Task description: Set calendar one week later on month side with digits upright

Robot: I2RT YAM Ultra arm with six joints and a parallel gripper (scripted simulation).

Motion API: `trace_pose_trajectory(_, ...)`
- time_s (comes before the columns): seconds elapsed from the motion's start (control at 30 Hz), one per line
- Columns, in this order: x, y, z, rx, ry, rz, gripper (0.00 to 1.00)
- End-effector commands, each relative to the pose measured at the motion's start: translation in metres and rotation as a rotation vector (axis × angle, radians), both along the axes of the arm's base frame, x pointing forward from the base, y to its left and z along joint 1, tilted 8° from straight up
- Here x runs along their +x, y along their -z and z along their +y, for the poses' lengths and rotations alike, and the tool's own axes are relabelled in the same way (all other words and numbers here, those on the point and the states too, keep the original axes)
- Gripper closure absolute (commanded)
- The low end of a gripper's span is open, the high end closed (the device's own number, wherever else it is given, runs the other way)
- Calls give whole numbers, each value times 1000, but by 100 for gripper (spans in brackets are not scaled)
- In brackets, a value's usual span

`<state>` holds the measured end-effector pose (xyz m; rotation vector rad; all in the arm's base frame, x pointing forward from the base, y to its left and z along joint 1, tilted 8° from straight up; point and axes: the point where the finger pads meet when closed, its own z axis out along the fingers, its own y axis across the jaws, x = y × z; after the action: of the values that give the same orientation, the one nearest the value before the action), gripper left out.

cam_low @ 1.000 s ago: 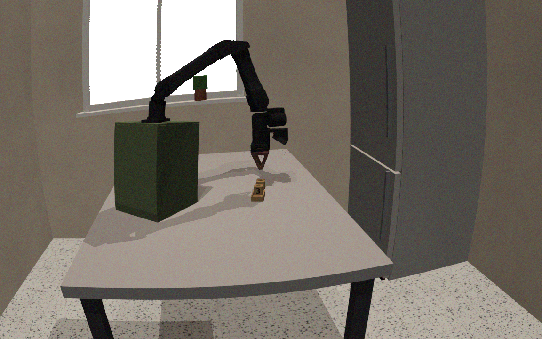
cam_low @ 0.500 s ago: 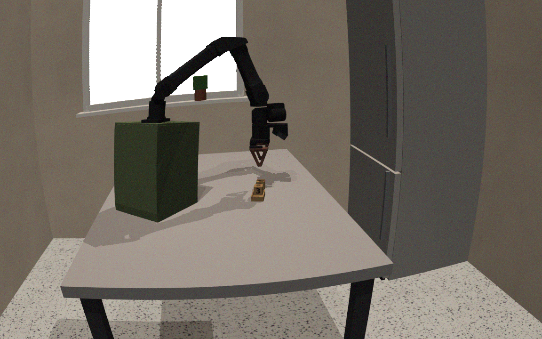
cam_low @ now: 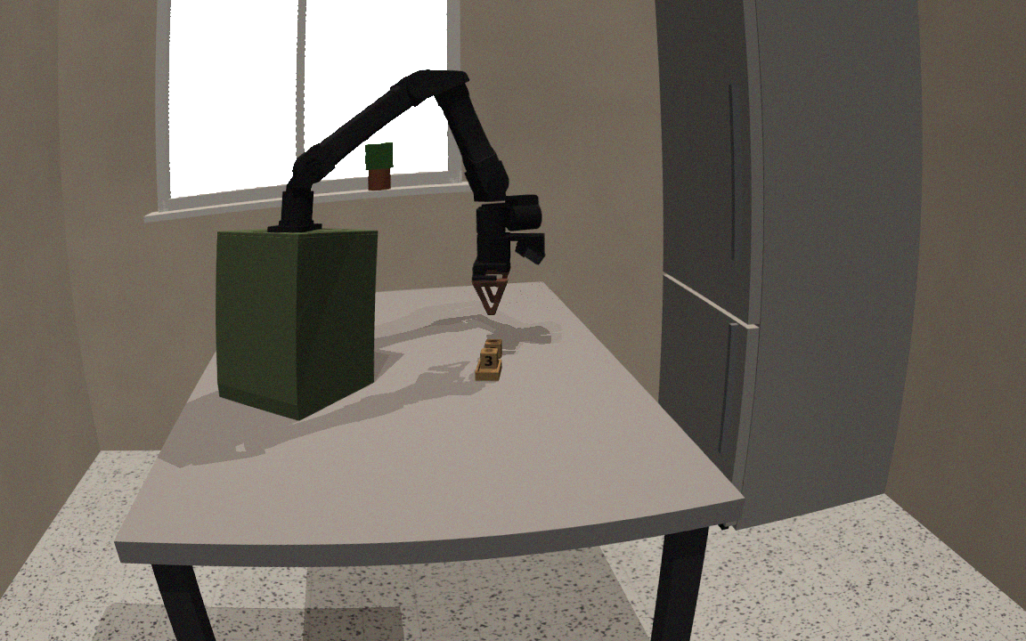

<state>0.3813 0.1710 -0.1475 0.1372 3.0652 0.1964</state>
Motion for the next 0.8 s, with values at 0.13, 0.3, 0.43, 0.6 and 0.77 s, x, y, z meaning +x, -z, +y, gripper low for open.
trace_pose_trajectory(0.13,3,-4,1,1,-41,-16,0)
trace_pose_trajectory(0.3,3,-4,1,-7,-146,-30,0)
trace_pose_trajectory(0.43,3,-2,1,-24,-362,-57,0)
trace_pose_trajectory(0.6,3,-1,1,-39,-546,-81,0)
trace_pose_trajectory(0.77,3,0,2,-53,-723,-103,0)
